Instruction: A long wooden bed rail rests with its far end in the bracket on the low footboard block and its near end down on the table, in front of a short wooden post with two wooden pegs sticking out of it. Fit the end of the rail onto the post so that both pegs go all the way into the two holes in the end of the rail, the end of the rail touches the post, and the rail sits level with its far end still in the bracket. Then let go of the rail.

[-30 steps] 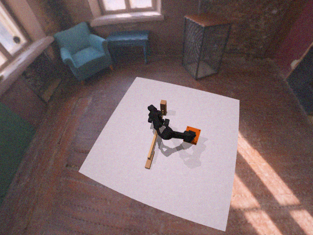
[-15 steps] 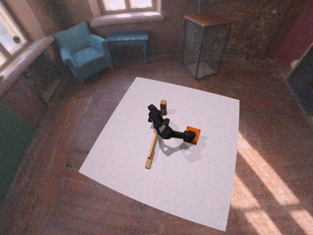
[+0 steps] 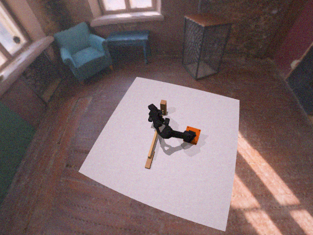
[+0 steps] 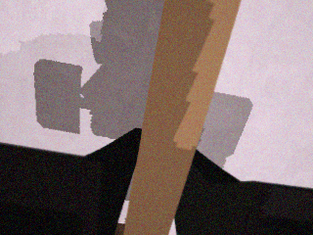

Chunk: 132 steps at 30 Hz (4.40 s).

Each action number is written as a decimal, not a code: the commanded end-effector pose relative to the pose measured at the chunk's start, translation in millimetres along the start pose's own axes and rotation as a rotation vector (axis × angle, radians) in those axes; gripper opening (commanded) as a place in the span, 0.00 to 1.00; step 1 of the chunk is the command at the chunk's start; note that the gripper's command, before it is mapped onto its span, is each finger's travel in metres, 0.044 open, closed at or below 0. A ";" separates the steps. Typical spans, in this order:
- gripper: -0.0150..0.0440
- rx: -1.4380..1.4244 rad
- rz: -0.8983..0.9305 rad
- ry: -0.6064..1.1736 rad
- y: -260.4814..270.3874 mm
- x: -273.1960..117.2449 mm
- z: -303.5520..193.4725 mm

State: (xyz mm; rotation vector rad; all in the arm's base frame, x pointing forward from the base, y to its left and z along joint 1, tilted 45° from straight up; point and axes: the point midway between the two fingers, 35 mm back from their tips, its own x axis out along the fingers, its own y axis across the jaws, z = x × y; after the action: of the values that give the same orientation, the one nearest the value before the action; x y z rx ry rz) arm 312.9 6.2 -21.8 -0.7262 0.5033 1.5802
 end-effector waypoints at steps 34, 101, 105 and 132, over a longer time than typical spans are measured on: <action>0.25 -0.004 -0.011 0.007 -2.1 -3.7 -13.4; 0.25 -0.004 -0.011 0.008 -2.1 -4.5 -32.8; 0.25 -0.004 -0.011 0.008 -2.1 -4.7 -33.9; 0.25 -0.004 -0.011 0.009 -2.1 -4.8 -41.4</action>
State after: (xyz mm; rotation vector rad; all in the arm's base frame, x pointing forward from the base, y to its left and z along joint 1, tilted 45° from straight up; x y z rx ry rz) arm 319.5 -20.8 -47.7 -0.7296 0.5031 1.5787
